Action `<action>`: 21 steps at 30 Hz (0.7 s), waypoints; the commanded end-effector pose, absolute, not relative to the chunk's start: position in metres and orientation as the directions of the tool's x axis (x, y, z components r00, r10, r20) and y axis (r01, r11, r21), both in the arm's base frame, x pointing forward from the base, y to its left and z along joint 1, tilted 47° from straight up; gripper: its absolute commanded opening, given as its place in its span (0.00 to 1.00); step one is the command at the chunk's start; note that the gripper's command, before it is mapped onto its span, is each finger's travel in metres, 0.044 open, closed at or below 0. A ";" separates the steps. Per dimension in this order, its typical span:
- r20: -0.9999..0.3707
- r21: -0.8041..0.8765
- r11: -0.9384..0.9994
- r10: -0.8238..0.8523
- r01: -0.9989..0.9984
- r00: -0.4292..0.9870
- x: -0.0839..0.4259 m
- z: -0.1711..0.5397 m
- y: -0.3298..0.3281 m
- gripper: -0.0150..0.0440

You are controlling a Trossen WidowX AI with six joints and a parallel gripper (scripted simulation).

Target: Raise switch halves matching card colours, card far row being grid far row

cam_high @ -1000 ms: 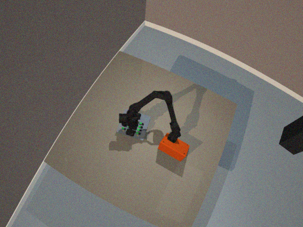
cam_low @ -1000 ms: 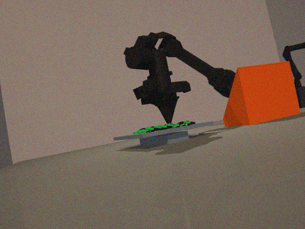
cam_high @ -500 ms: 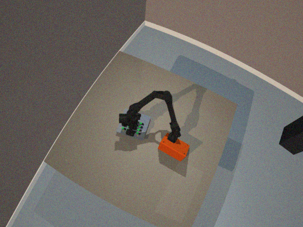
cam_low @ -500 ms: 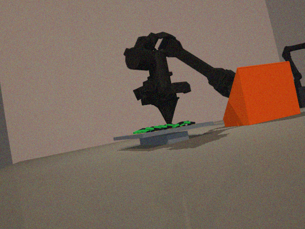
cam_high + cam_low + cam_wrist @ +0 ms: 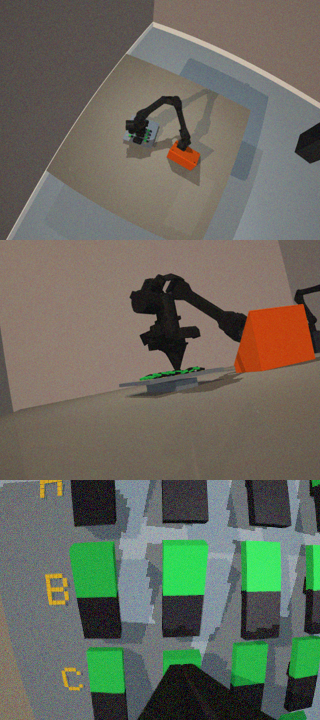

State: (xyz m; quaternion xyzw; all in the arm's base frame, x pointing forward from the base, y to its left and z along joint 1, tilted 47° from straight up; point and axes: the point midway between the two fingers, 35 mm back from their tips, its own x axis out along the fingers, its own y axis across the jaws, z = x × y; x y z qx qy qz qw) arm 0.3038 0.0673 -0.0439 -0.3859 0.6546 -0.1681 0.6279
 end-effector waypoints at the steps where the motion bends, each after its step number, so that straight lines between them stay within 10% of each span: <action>1: -0.690 -0.707 0.643 -0.719 -0.296 0.087 0.304 -0.045 0.066 0.25; 21: -0.695 -0.705 0.644 -0.710 -0.297 0.111 0.296 0.002 0.110 0.25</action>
